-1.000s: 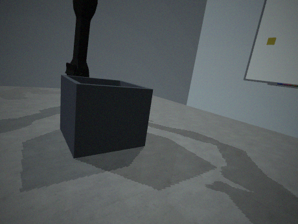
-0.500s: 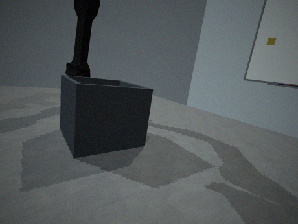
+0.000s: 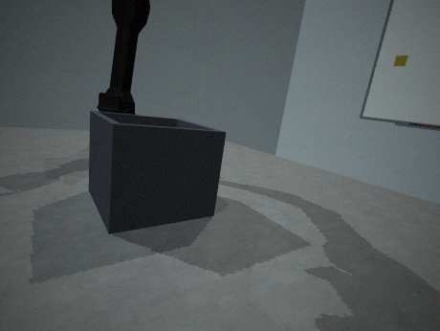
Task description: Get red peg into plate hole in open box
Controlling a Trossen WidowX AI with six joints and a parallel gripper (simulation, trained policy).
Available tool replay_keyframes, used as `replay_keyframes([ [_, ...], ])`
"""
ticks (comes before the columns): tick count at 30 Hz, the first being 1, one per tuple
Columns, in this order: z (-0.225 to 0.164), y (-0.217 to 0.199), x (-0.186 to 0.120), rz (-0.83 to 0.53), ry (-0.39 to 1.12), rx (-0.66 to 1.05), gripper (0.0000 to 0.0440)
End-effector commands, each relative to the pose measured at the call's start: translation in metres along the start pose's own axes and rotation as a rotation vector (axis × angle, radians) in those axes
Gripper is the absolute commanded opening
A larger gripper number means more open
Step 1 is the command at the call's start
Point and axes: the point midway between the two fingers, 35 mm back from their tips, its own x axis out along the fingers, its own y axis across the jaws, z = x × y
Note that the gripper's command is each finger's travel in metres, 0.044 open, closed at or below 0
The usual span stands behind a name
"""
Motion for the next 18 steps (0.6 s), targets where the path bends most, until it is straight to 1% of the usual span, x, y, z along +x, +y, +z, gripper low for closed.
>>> replay_keyframes([
  [1,0.010,0.021,0.006,0.059,-0.003,0.146,0.0440],
  [18,0.060,0.100,0.013,0.312,0.023,0.667,0.0440],
])
